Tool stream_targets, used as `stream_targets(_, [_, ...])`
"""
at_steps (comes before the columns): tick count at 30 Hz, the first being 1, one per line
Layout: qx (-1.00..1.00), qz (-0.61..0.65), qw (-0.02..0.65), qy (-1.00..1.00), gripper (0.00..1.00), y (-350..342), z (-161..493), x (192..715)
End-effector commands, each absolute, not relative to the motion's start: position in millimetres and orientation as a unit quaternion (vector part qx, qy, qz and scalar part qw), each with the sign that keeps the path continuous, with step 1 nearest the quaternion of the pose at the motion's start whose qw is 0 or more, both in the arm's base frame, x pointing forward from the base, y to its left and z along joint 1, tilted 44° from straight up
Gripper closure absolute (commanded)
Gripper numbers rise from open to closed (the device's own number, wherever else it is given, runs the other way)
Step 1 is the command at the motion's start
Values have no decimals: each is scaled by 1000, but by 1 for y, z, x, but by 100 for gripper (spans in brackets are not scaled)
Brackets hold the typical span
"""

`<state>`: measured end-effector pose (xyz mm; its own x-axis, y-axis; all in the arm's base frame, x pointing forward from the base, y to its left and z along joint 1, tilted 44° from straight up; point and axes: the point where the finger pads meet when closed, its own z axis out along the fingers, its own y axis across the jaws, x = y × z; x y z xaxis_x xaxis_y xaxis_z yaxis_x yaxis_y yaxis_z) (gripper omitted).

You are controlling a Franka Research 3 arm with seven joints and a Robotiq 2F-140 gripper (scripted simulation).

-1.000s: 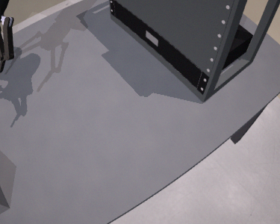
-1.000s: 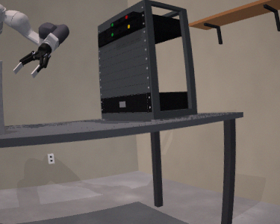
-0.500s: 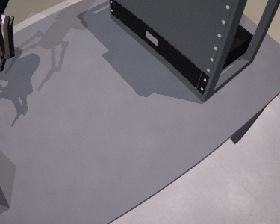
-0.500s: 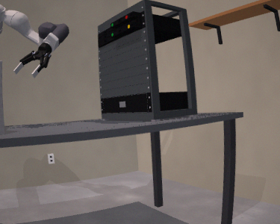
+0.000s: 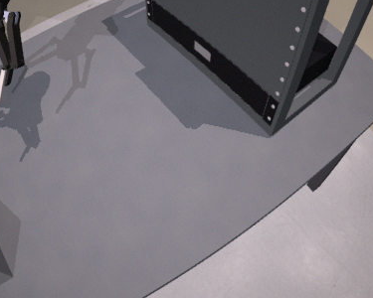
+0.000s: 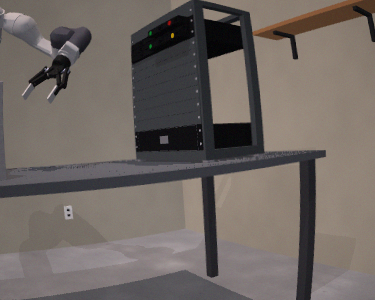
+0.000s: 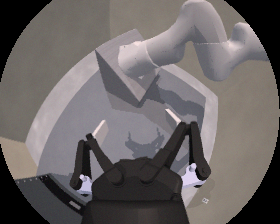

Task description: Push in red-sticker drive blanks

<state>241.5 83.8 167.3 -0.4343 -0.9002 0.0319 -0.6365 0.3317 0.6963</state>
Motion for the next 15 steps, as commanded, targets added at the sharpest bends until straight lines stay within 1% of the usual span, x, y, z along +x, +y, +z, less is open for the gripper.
stream_targets(1, [485, -314, 193, -794, 0, 87, 169, 249])
stream_targets(13, [459, -325, 105, -820, 0, 100, 187, 287])
stream_targets(15, [459, -325, 105, -820, 0, 100, 187, 287])
